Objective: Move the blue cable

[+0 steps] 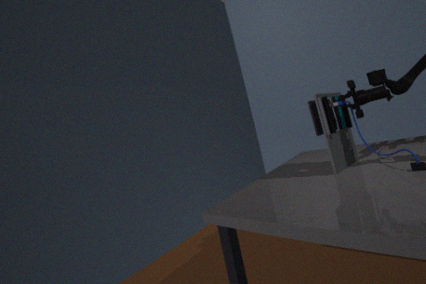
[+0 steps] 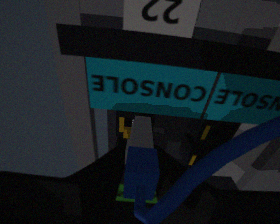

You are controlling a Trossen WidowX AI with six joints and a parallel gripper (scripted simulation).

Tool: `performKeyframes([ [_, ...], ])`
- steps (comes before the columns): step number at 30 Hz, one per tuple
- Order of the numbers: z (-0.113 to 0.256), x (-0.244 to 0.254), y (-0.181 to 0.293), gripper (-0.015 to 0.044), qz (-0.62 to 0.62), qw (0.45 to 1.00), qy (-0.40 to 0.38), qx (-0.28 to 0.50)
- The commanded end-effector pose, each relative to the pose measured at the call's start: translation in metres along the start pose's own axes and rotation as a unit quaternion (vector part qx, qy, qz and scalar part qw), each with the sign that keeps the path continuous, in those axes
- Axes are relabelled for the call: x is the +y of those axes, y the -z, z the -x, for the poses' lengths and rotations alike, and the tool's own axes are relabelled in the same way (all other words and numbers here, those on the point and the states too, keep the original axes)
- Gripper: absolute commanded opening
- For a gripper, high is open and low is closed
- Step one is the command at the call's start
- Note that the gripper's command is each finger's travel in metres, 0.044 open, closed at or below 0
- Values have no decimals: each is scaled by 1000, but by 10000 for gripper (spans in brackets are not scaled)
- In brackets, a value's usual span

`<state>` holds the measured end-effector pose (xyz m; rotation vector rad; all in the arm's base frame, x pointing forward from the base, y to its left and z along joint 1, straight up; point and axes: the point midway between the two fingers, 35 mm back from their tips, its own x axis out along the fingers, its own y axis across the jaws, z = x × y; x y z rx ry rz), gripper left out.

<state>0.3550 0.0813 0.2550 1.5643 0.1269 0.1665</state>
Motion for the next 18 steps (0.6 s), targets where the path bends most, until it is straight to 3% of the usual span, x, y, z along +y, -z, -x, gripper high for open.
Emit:
performKeyframes([
  [1, 3, -2, 1, 0, -2, 1000, 2, 1],
  [18, 12, -2, 4, 0, -2, 1000, 2, 1],
])
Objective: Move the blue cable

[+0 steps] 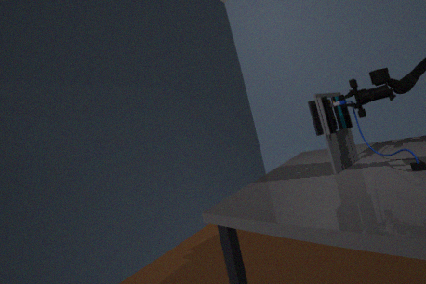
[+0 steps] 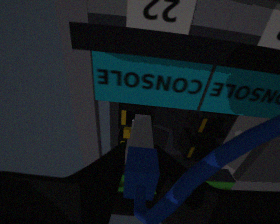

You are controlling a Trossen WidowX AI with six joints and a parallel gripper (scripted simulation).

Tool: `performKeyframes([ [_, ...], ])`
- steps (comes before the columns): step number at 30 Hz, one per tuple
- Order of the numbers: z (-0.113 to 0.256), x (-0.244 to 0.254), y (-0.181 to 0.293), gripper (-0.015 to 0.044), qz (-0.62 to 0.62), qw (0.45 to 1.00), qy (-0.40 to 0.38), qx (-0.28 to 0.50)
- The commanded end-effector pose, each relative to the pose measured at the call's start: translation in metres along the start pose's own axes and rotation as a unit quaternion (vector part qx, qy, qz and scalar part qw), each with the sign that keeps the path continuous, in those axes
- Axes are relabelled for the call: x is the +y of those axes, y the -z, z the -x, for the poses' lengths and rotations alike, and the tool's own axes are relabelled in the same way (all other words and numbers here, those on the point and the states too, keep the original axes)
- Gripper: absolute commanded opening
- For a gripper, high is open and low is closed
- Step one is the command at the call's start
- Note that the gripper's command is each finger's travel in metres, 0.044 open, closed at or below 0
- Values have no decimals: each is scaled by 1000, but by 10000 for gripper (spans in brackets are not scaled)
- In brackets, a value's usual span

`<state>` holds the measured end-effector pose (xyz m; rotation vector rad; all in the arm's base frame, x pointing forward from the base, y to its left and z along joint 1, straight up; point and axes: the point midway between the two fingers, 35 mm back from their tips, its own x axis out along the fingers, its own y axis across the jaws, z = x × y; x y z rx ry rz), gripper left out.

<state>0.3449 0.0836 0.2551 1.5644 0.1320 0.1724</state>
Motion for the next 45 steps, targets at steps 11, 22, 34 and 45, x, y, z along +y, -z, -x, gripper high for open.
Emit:
performKeyframes([
  [11, 9, -2, 5, 0, -2, 1000, 3, -3],
  [22, 15, -2, 9, 0, -2, 1000, 3, -3],
  [34, 21, -2, 14, 0, -3, 1000, 3, -3],
  [45, 28, -2, 18, 0, -3, 1000, 4, -3],
])
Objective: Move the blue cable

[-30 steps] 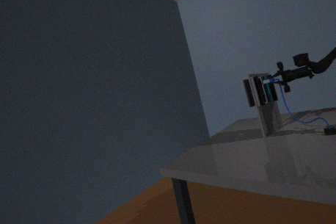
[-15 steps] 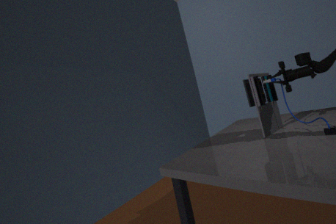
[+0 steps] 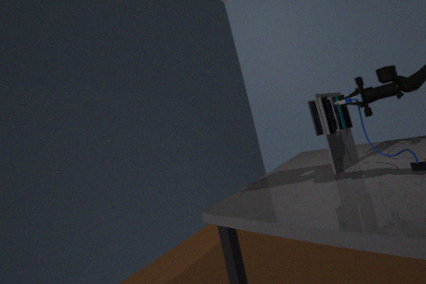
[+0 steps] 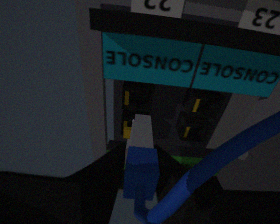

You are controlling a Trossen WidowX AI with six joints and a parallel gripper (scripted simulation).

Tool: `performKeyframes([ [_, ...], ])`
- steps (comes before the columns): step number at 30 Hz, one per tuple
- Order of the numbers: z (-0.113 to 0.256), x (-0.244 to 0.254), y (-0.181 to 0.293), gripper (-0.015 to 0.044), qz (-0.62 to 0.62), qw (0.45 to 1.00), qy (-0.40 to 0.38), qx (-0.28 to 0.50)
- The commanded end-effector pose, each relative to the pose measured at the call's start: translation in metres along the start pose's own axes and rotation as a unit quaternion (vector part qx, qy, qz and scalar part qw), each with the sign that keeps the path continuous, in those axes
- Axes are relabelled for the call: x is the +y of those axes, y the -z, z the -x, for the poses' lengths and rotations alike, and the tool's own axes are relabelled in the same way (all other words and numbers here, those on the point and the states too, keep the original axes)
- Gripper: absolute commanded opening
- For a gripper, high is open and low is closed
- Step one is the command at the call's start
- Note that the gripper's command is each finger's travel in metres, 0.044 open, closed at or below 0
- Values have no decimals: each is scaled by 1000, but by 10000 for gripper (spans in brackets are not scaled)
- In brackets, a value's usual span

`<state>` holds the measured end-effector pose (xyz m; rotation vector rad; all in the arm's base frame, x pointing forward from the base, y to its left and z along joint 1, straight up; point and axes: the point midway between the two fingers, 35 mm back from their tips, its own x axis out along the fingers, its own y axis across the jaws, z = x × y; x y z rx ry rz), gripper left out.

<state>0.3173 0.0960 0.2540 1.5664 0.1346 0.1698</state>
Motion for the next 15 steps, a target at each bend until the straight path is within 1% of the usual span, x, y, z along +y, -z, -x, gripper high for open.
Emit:
performKeyframes([
  [1, 3, -2, 1, 0, -2, 1000, 2, -3],
  [15, 11, -2, 6, 0, -2, 1000, 2, -3],
])
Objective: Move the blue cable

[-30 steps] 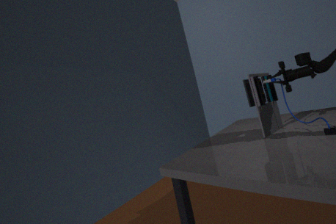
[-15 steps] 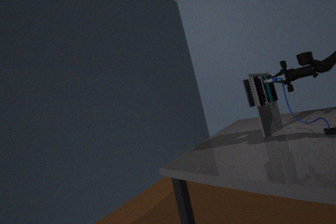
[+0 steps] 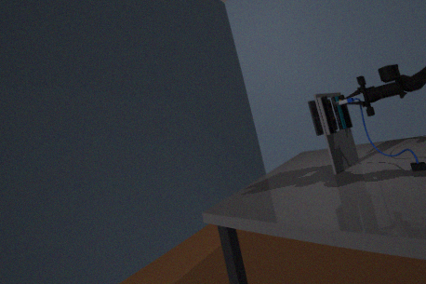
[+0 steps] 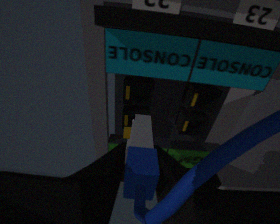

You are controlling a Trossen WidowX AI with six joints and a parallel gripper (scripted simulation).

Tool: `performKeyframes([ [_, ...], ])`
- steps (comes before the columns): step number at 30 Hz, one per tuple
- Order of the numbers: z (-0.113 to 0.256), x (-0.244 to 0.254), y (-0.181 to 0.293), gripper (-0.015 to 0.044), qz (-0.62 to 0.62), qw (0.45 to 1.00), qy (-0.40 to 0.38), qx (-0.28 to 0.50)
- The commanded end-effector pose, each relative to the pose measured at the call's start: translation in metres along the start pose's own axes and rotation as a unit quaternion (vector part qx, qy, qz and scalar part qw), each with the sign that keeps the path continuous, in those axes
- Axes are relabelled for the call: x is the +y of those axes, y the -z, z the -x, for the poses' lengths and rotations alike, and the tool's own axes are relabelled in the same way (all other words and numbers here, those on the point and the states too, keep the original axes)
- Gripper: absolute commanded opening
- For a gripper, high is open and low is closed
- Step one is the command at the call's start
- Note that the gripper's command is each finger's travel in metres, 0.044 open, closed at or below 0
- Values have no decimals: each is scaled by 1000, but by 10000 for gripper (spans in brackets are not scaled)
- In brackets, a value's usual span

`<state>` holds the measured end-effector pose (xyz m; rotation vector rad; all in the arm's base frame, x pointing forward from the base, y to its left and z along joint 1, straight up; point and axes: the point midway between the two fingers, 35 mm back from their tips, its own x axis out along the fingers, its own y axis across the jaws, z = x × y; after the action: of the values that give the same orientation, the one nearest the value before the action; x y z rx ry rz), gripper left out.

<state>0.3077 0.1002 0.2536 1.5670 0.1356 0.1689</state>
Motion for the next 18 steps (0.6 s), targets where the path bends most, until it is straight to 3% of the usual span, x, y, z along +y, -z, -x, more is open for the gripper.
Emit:
performKeyframes([
  [1, 3, -2, 1, 0, -2, 1000, 2, -3],
  [18, 4, -18, 7, 0, -2, 1000, 2, -3],
])
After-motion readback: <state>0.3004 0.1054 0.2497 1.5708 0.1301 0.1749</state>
